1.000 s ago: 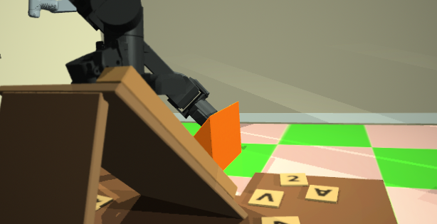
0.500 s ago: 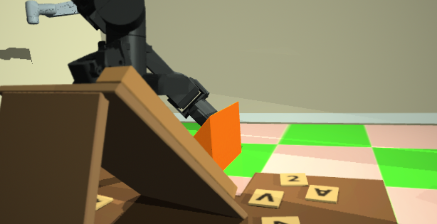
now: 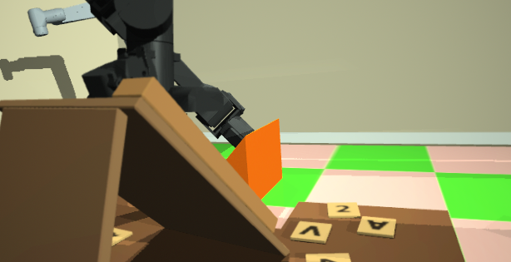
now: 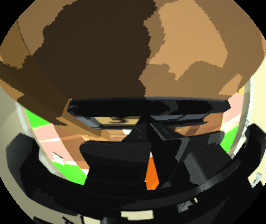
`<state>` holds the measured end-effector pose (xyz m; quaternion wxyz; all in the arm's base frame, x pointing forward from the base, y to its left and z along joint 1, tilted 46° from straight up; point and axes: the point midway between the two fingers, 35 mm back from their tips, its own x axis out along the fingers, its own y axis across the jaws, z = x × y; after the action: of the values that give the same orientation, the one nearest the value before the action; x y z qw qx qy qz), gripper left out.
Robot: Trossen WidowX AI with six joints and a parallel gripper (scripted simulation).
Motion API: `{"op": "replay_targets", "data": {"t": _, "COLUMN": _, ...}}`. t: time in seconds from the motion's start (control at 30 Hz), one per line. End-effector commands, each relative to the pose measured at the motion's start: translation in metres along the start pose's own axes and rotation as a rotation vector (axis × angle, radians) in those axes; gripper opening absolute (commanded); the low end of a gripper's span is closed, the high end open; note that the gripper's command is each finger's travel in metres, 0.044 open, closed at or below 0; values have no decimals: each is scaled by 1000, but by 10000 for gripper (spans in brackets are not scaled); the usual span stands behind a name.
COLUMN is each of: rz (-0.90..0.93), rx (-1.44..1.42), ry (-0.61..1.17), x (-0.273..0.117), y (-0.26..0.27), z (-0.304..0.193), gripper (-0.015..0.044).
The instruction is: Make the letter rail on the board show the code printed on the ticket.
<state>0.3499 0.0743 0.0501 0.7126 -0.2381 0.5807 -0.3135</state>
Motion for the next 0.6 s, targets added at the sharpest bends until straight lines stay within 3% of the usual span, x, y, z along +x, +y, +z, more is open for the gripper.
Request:
{"op": "replay_targets", "data": {"t": 0.0, "rz": 1, "rx": 3, "ry": 4, "x": 1, "y": 3, "z": -1, "gripper": 0}}
{"op": "replay_targets", "data": {"t": 0.57, "rz": 1, "rx": 3, "ry": 4, "x": 0, "y": 5, "z": -1, "gripper": 0}}
